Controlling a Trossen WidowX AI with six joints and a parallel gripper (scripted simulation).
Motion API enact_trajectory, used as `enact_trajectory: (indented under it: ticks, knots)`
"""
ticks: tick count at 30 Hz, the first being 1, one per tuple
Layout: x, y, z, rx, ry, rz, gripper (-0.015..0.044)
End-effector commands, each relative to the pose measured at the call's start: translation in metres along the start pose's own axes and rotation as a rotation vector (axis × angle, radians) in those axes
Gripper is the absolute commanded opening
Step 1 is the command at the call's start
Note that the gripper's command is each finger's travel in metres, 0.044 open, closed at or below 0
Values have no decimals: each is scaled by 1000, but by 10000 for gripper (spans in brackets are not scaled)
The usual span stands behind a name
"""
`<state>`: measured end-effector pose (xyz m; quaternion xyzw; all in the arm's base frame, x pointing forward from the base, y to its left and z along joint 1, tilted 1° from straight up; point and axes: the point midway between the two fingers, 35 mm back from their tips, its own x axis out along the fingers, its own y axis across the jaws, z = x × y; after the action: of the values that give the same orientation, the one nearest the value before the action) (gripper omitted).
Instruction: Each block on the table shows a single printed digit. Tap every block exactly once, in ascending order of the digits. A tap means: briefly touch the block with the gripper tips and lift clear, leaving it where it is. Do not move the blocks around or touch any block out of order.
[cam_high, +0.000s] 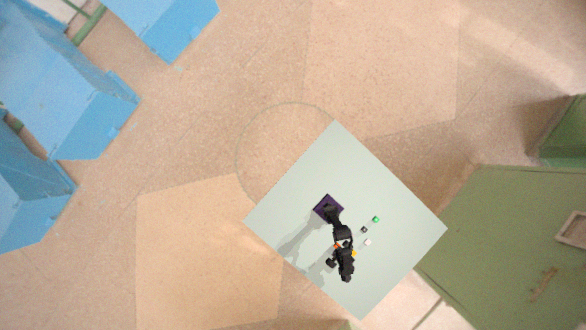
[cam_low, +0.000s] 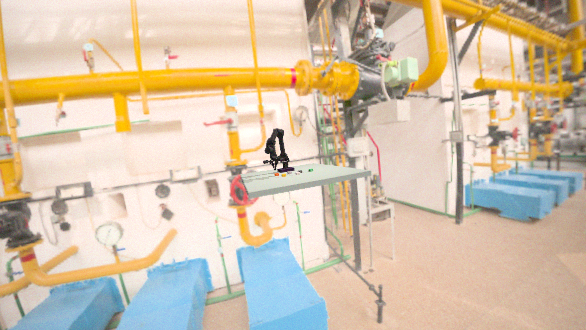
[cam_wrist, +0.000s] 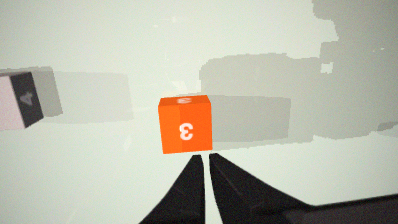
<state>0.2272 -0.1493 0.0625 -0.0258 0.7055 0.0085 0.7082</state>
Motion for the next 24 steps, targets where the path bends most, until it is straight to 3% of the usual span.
enact_trajectory:
  ticks: [1,24]
  knots:
    - [6,-1,0,-2,-8,-7,20]
    - [35,-1,0,-2,-8,-7,20]
